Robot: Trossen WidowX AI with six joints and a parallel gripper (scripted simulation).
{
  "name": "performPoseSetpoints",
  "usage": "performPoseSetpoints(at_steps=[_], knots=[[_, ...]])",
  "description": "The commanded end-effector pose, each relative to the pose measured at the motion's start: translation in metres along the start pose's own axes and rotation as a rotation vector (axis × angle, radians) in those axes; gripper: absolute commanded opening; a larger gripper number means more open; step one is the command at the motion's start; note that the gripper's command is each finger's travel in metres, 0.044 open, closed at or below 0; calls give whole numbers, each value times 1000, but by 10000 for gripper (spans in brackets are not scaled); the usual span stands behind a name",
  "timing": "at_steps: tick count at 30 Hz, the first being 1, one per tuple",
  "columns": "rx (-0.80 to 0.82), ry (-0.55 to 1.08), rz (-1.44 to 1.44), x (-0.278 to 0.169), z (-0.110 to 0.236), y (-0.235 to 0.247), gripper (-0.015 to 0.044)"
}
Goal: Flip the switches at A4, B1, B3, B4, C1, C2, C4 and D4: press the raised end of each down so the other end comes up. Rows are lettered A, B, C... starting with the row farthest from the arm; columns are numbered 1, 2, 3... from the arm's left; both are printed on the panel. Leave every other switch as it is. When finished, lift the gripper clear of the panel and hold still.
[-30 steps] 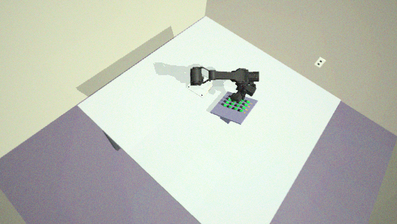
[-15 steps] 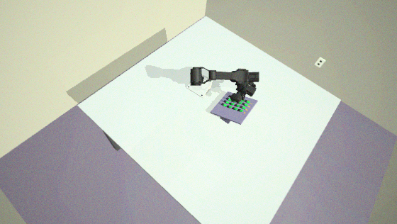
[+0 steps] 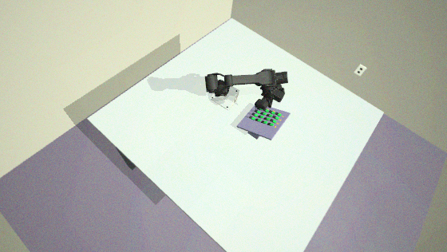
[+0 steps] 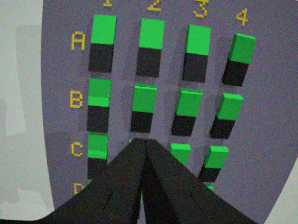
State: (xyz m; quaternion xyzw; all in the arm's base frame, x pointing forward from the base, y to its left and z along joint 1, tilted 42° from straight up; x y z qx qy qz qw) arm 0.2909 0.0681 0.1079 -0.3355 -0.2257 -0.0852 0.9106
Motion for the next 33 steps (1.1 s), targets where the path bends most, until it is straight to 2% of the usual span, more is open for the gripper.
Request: performPoseSetpoints(at_steps=[1, 8, 12, 20, 33], knots=[[-9, 1, -7, 4, 0, -29, 0], [-9, 3, -7, 4, -3, -29, 0], [-15, 24, -8, 6, -35, -29, 0], [-15, 24, -8, 6, -35, -29, 0], [-16, 23, -9, 6, -53, -30, 0]])
Point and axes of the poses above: the point midway between the two fingers, 35 mm back from their tips, its own z axis back along the fingers, its own y axis across the jaws, x = y × z, the point moved 2 cm from there along z, back along the fingers, and after that the axes turned 13 degrees about -z, right-handed, at the moved point
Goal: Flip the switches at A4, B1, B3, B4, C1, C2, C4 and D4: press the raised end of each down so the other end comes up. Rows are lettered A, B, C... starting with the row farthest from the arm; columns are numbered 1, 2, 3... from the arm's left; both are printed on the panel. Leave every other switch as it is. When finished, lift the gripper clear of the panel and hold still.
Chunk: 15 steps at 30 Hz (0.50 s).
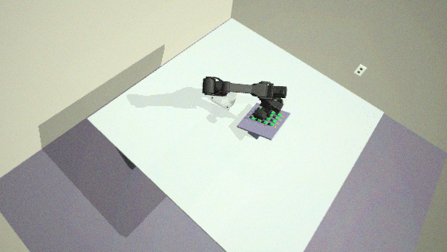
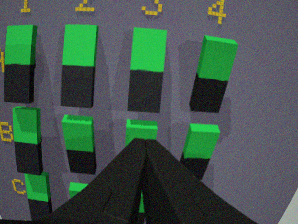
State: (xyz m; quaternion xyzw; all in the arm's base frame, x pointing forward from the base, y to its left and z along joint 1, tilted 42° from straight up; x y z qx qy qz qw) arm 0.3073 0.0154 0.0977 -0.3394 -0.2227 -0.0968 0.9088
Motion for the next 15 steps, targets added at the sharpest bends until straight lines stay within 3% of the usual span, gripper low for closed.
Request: performPoseSetpoints(at_steps=[1, 15], knots=[[-2, 11, 9, -4, -8, 0, 0], [-2, 11, 9, -4, -12, 0, 0]])
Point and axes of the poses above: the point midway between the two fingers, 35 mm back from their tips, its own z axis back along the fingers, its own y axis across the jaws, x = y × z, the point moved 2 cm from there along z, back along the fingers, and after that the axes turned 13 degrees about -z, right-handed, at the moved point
